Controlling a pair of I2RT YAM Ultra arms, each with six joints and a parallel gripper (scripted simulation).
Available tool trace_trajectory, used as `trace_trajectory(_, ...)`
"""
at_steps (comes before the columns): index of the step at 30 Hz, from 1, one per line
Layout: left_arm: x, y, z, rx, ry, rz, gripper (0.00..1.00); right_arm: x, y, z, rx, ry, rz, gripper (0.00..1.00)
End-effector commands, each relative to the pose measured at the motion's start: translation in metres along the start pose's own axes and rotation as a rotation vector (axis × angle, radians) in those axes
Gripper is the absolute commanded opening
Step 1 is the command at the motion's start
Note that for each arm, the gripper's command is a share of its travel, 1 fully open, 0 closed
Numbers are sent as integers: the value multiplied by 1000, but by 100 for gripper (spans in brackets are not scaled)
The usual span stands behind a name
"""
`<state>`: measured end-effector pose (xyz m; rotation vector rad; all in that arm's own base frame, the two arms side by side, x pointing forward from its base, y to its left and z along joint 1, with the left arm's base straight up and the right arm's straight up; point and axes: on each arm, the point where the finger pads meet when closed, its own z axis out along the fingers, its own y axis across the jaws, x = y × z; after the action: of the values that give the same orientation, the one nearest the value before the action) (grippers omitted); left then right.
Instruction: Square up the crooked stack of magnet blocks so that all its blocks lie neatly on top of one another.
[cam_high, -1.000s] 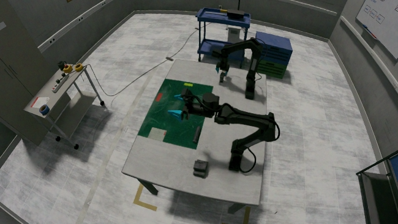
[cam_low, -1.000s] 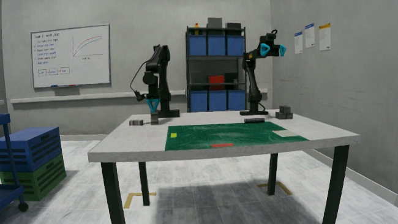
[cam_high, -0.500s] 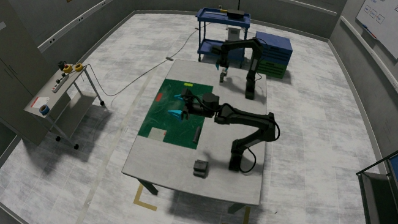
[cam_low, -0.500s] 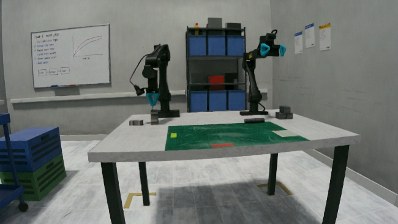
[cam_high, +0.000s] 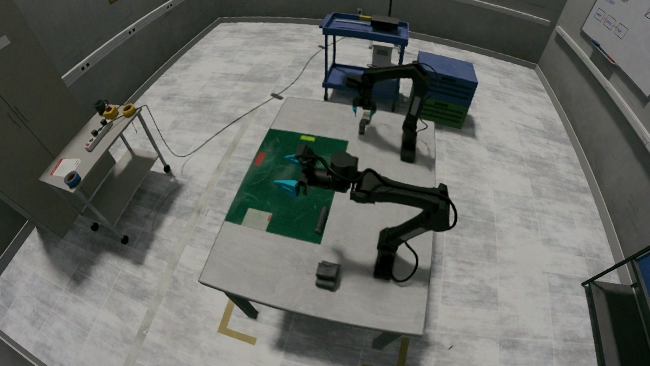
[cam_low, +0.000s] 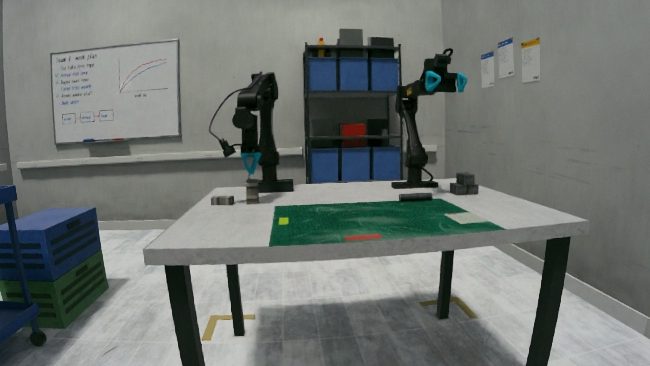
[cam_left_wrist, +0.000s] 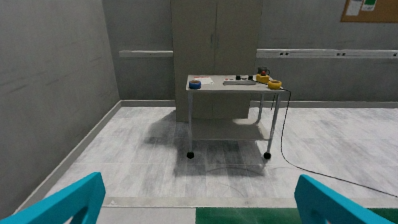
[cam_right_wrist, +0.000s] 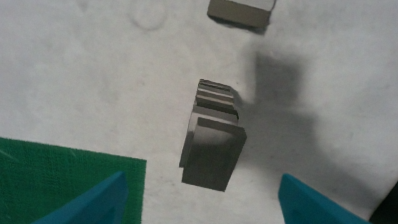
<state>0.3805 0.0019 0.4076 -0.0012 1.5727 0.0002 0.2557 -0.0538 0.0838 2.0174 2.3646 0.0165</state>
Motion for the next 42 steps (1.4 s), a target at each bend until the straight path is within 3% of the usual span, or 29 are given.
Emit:
trace_trajectory(1,-18,-2,-9,2,-27,8,100,-3,-2,-4,32,7,-348,77)
trace_trajectory(5,-18,-2,-9,2,-27,8,100,-2,-2,-4,33,19,-433,77)
trace_trajectory(8,-18,-2,-9,2,-27,8,100,0,-4,-4,27,35,-686,77)
trace_trajectory(11,-18,-2,-9,2,-27,8,100,0,-2,-5,22,35,-744,77)
trace_trajectory(12,-18,-2,-9,2,-27,8,100,2,-4,-4,29,48,-879,77)
trace_trajectory(16,-18,-2,-9,2,-27,8,100,1,-5,-4,22,55,-1109,77)
trace_trajectory(19,-18,-2,-9,2,-27,8,100,1,-5,-3,25,61,-1127,77)
trace_trajectory(23,-18,-2,-9,2,-27,8,100,1,-2,-5,9,70,-1441,77)
trace_trajectory(35,-18,-2,-9,2,-27,8,100,7,1,-6,5,63,-1353,77)
trace_trajectory(36,-18,-2,-9,2,-27,8,100,8,-2,-4,11,73,-1353,77)
trace_trajectory(37,-18,-2,-9,2,-27,8,100,7,-5,17,13,73,-1345,77)
trace_trajectory(42,-18,-2,-9,2,-27,8,100,1,-3,32,2,50,-1324,77)
